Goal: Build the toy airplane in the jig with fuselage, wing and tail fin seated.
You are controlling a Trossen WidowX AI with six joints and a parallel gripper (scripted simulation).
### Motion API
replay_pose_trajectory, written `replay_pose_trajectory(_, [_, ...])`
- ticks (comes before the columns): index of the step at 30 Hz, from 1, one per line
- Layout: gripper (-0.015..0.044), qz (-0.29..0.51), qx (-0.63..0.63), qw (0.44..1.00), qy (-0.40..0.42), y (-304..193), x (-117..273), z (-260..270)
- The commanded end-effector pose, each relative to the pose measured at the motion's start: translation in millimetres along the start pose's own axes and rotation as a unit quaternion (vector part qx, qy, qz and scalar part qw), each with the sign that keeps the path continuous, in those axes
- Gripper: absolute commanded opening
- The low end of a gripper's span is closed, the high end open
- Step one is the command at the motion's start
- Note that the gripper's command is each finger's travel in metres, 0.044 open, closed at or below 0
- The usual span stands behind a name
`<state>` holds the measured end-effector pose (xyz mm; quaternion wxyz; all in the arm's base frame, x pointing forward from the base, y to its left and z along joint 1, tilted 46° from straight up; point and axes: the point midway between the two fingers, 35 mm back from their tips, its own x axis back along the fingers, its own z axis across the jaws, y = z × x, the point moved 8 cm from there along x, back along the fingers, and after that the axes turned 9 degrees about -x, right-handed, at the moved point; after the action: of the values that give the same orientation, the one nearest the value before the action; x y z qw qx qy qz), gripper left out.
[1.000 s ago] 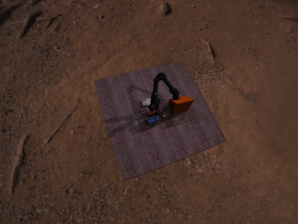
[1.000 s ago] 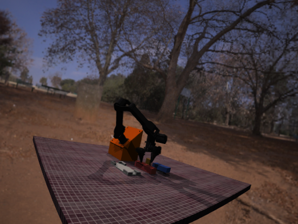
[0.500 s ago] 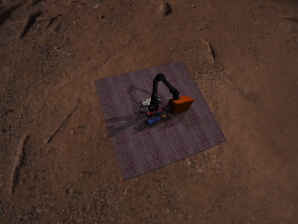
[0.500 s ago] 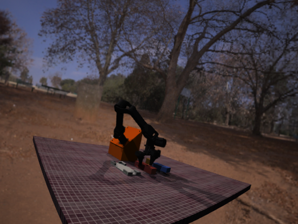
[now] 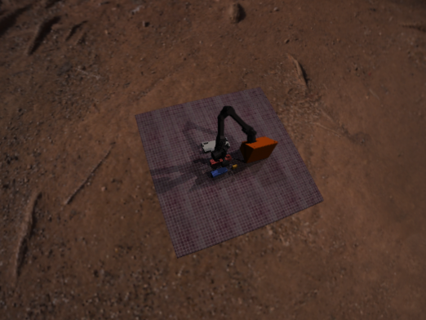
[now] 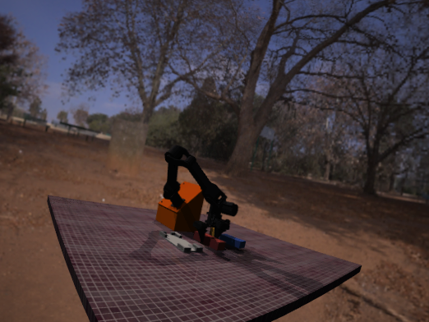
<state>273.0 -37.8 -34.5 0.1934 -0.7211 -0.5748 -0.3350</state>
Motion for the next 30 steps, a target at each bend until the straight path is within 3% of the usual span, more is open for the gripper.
replay_pose_trajectory(1, [0.0309,0.0,0.001,1.0,-0.002,0,-2,0])
replay_pose_trajectory(6, [0.0177,0.0,0.001,1.0,-0.002,0,-2,0])
replay_pose_trajectory(13, [0.0131,0.0,0.001,1.0,-0.002,0,-2,0])
replay_pose_trajectory(18, [0.0,-0.001,0.001,1.0,0.0,1,5,1])
replay_pose_trajectory(30, [0.0,-0.001,0.002,1.0,0.004,6,40,4])
